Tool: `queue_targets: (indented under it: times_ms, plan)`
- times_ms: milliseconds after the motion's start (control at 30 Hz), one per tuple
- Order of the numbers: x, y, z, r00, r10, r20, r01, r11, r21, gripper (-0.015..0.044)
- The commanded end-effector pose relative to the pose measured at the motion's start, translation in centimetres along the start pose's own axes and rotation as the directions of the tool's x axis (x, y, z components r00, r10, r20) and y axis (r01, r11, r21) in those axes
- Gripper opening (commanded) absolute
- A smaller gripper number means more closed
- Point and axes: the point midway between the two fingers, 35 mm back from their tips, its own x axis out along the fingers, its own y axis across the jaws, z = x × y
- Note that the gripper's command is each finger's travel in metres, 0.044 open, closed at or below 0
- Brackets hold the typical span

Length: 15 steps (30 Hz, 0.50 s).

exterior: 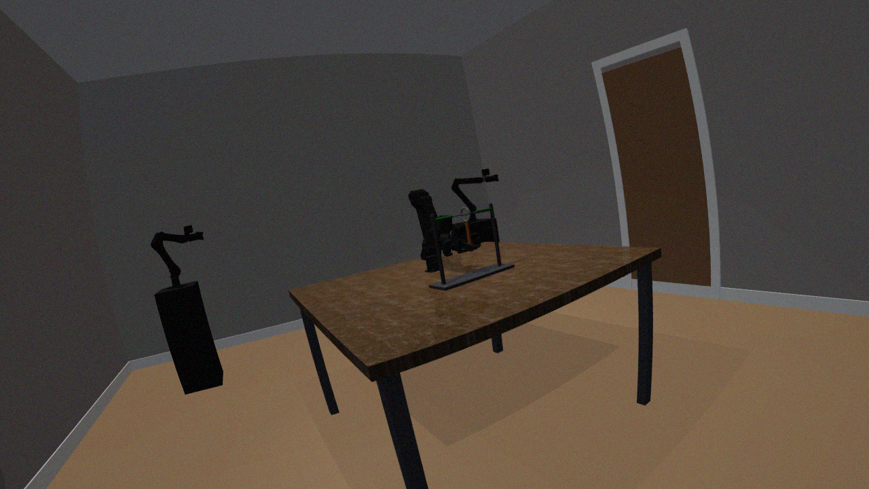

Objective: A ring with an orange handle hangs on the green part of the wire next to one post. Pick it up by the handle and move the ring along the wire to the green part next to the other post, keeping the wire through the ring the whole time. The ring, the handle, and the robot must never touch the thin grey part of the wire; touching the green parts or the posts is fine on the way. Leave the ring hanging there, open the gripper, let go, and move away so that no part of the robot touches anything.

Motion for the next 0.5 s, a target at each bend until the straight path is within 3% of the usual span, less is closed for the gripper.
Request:
queue_targets:
  times_ms: [0, 467]
  plan:
    - [0.0, 0.6, 0.0, 1.000, 0.007, 0.001, -0.007, 1.000, 0.024, -0.0150]
    - [0.0, 2.5, 0.2, 1.000, 0.017, 0.000, -0.017, 0.998, 0.061, -0.0150]
